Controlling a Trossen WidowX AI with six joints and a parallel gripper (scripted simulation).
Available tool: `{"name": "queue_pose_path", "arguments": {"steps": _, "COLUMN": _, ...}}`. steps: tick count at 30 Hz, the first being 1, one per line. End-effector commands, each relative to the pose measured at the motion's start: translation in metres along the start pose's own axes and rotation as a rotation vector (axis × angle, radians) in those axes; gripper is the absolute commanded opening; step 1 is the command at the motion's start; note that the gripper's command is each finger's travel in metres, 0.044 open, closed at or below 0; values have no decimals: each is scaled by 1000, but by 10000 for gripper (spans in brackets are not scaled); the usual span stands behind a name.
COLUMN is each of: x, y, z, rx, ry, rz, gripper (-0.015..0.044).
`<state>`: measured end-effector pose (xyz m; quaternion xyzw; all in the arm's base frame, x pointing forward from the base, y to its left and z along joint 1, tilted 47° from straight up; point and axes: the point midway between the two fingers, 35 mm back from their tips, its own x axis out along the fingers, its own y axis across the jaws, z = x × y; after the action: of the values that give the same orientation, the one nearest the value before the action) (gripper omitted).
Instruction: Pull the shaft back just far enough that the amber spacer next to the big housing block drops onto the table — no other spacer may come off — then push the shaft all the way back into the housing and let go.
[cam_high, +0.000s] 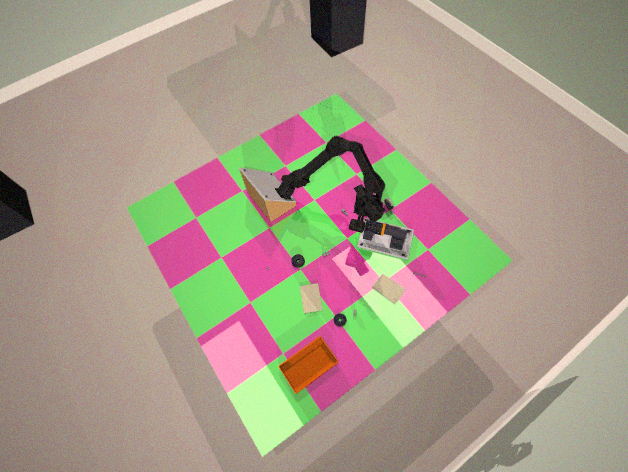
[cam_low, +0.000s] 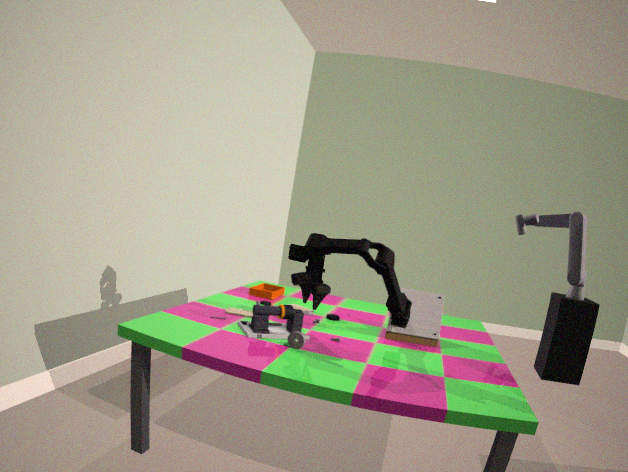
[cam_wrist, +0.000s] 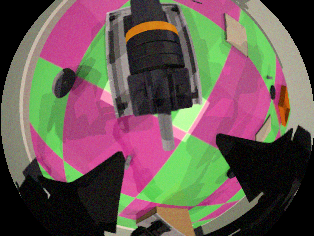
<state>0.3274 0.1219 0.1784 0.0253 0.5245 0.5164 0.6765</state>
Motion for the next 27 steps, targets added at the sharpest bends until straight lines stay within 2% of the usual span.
{"name": "queue_pose_path", "arguments": {"steps": 1, "x": 0, "y": 1, "z": 0, "rx": -3, "ry": -1, "rz": 4, "gripper": 440}}
{"name": "queue_pose_path", "arguments": {"steps": 14, "x": 2, "y": -3, "z": 0, "rx": 4, "ry": -21, "rz": -9, "gripper": 440}}
{"name": "queue_pose_path", "arguments": {"steps": 27, "x": 17, "y": -45, "z": -17, "rx": 98, "ry": -455, "rz": -140, "gripper": 440}}
